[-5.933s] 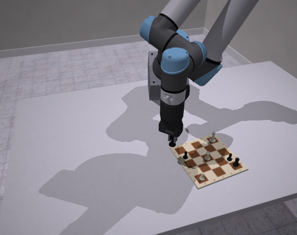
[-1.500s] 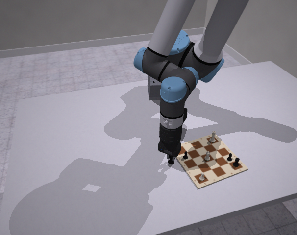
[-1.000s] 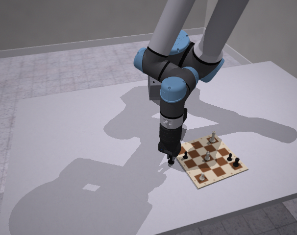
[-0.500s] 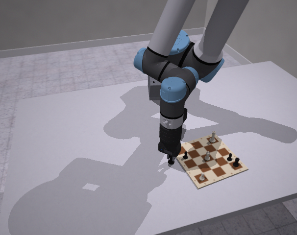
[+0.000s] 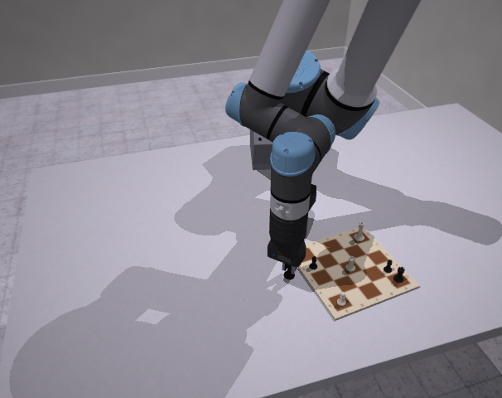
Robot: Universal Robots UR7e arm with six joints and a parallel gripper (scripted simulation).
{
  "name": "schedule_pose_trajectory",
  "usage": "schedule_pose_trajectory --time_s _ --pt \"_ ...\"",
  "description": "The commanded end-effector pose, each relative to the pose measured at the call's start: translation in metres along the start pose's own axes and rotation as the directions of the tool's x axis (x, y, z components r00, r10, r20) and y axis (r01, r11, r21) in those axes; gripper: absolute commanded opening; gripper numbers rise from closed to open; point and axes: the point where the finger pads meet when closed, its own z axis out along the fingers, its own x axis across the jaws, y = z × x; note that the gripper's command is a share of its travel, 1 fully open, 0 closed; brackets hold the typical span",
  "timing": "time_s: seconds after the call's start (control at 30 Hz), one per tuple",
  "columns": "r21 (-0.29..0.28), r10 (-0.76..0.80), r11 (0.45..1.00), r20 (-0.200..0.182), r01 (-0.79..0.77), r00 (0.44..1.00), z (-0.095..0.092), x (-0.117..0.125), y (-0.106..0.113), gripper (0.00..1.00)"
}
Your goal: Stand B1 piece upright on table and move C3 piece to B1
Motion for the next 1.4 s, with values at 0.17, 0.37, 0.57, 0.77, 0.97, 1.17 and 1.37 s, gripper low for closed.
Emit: schedule_pose_trajectory --time_s 0.17,0.37,0.57,0.77,0.97,1.17,1.37 --pt "-0.003 -0.002 1.000 0.000 0.002 1.000 0.0000 0.0007 0.0013 0.00" --pt "-0.003 -0.002 1.000 0.000 0.002 1.000 -0.0001 0.0007 0.0013 0.00" --pt "-0.003 -0.002 1.000 0.000 0.002 1.000 -0.0001 0.0007 0.0013 0.00" --pt "-0.003 -0.002 1.000 0.000 0.002 1.000 -0.0001 0.0007 0.0013 0.00" --pt "-0.003 -0.002 1.000 0.000 0.002 1.000 -0.0001 0.0007 0.0013 0.00" --pt "-0.003 -0.002 1.000 0.000 0.002 1.000 -0.0001 0.0007 0.0013 0.00" --pt "-0.003 -0.002 1.000 0.000 0.002 1.000 -0.0001 0.0007 0.0013 0.32"
